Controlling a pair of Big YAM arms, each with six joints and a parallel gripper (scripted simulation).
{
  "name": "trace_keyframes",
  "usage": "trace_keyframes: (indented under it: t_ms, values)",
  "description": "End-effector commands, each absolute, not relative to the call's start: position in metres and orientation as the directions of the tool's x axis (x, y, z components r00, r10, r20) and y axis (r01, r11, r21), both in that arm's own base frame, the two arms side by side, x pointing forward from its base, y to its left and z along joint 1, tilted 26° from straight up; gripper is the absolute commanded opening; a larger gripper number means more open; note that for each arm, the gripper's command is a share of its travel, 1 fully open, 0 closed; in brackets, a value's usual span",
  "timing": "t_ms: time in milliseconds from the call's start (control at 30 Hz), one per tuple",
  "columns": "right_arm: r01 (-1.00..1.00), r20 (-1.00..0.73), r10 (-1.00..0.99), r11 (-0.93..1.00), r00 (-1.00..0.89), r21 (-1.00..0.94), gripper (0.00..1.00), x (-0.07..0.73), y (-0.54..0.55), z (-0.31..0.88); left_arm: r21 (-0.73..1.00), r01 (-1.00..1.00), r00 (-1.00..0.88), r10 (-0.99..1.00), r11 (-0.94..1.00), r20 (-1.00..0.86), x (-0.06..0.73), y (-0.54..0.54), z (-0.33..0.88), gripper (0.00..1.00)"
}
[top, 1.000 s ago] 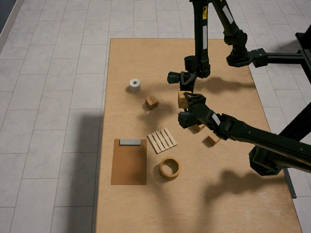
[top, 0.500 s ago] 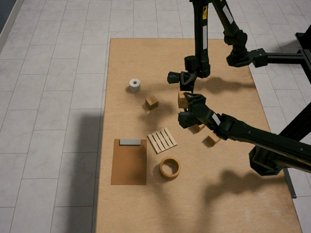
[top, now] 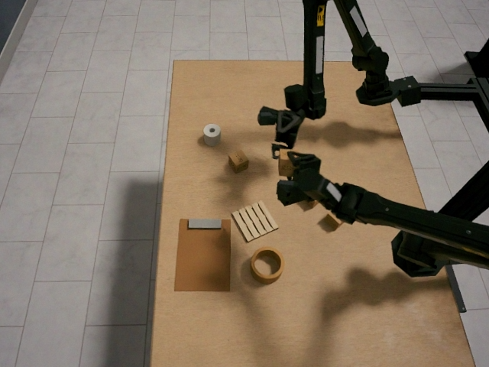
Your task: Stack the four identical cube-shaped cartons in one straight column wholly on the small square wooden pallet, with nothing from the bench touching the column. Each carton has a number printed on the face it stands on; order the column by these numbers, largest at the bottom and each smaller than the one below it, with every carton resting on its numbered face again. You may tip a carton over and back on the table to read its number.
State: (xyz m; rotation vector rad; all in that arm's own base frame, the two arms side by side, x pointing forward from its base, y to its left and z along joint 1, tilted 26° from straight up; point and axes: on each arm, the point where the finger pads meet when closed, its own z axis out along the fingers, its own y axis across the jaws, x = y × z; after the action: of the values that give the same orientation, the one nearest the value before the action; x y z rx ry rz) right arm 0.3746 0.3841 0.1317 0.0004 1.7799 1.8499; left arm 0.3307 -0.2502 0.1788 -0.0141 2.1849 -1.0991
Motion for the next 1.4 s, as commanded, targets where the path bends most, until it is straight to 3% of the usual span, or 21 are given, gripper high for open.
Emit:
trace_keyframes:
  t_ms: [0, 400, 700, 767, 1167, 1367]
  values:
    - [-0.529, -0.550, 0.464, 0.190, -0.694, 0.827, 1.00, 0.426, 0.349, 0.165, -0.651, 0.323, -0.729, -0.259, 0.687, -0.634, 0.375, -0.237, 0.196, 0.50]
    - [-0.520, -0.816, 0.430, 0.629, -0.386, 0.578, 1.00, 0.512, 0.222, 0.200, -0.591, 0.341, -0.757, -0.159, 0.731, -0.633, 0.439, -0.165, 0.170, 0.50]
    - [-0.341, -0.950, 0.205, 0.898, -0.237, 0.279, 1.00, 0.538, 0.093, 0.228, -0.582, 0.359, -0.767, -0.124, 0.729, -0.629, 0.480, -0.079, 0.145, 0.50]
    - [-0.341, -0.950, 0.205, 0.898, -0.237, 0.279, 1.00, 0.538, 0.093, 0.228, -0.582, 0.359, -0.767, -0.124, 0.729, -0.629, 0.480, -0.079, 0.145, 0.50]
    - [-0.048, -0.921, -0.215, 0.976, -0.325, -0.211, 1.00, 0.491, -0.086, 0.264, -0.632, 0.332, -0.773, -0.182, 0.700, -0.608, 0.479, 0.070, 0.078, 0.50]
    - [0.005, -0.879, -0.268, 0.956, -0.393, -0.294, 1.00, 0.468, -0.123, 0.269, -0.681, 0.318, -0.764, -0.246, 0.660, -0.596, 0.470, 0.105, 0.067, 0.50]
